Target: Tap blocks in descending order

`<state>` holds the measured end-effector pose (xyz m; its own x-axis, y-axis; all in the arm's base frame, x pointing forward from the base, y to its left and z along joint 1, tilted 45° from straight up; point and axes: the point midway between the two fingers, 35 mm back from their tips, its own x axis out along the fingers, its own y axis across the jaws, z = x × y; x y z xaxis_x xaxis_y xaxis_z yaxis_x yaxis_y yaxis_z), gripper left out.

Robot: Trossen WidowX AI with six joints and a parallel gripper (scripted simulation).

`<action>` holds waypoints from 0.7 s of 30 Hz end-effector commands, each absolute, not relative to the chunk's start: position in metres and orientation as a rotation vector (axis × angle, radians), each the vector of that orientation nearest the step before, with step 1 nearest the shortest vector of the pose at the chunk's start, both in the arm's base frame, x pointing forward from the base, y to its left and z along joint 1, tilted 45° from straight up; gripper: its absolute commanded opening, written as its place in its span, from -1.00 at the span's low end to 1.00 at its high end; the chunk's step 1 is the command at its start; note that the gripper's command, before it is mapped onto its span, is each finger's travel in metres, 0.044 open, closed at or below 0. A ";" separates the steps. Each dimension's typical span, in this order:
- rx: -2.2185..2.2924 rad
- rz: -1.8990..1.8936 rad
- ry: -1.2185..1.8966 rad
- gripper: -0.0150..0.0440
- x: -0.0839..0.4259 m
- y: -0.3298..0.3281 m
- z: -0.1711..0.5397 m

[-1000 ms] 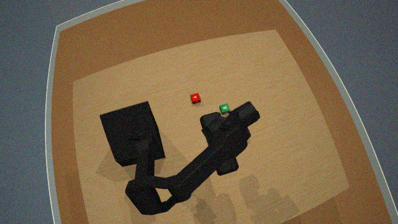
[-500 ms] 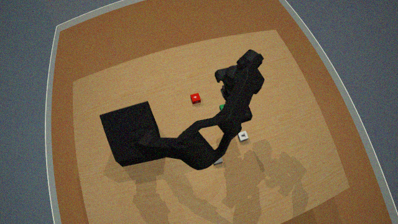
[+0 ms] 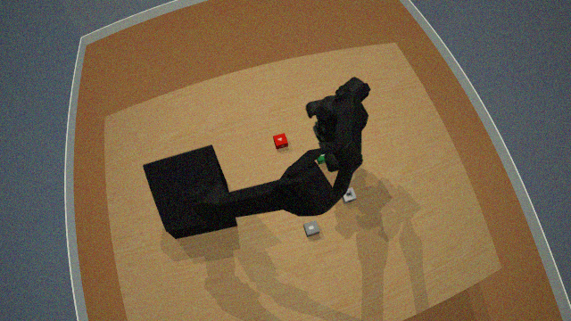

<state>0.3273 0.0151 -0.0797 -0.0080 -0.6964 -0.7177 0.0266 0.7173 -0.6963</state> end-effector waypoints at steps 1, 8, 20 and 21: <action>-0.596 -0.614 1.477 -0.42 0.325 0.012 -0.086; -0.596 -0.614 1.477 -0.42 0.326 0.005 -0.093; -0.597 -0.615 1.477 -0.42 0.325 -0.009 -0.106; -0.597 -0.615 1.477 -0.42 0.325 -0.009 -0.107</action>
<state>0.3284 -0.0050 -0.1034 0.0075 -0.6955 -0.7184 0.0232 0.7184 -0.6953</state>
